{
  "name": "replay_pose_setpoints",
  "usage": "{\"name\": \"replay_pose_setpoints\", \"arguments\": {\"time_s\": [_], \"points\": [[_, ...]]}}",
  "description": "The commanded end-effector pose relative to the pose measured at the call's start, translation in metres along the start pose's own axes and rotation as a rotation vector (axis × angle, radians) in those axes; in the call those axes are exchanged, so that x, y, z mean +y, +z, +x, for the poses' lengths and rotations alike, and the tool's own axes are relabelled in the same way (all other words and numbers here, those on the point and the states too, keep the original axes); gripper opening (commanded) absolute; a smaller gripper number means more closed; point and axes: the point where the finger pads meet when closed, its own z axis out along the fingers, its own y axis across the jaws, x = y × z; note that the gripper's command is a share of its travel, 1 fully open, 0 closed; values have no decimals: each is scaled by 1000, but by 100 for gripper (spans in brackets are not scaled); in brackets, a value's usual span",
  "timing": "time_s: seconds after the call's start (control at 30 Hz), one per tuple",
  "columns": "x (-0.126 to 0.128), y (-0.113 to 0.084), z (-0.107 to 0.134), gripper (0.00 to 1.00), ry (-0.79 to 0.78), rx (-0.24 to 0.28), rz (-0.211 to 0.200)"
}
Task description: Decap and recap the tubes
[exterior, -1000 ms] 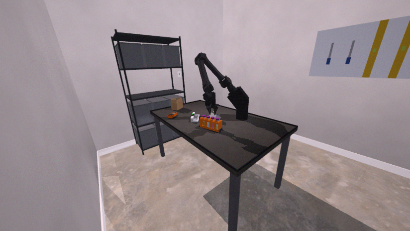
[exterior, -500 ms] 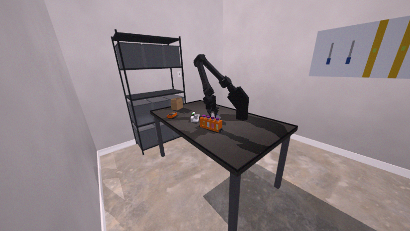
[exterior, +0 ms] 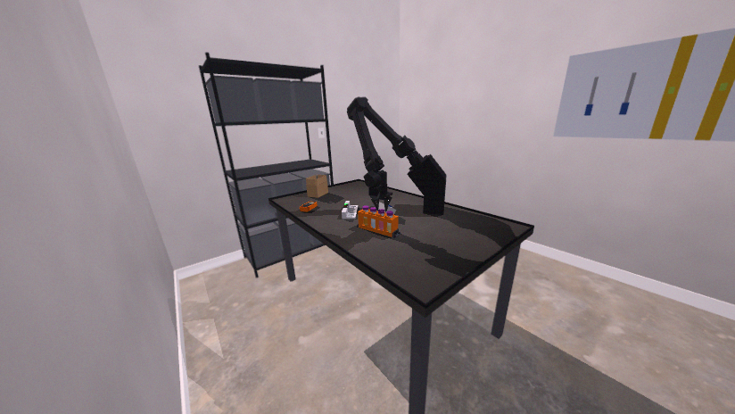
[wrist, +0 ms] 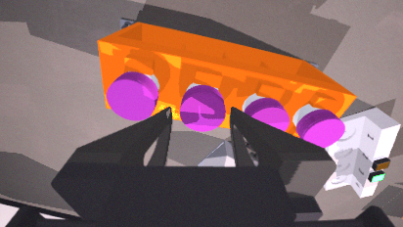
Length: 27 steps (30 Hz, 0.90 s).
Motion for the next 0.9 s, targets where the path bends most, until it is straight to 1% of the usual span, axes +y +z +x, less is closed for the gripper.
{"name": "replay_pose_setpoints", "arguments": {"time_s": [0.0, 0.17, 0.2, 0.27, 0.3, 0.47, 0.6, 0.87], "points": [[1, -9, -17, 49, -5, -26, -1], [-3, -9, -18, 49, 5, -25, 0], [-3, -5, -11, 49, 6, -17, 1], [-3, -5, -11, 49, 6, -17, 1], [-3, -6, -16, 49, 1, -17, -1], [-3, 3, -11, 49, -5, 0, -2], [-6, 7, -12, 49, 11, -11, 1], [-4, 12, -7, 49, 6, -5, 0]]}}
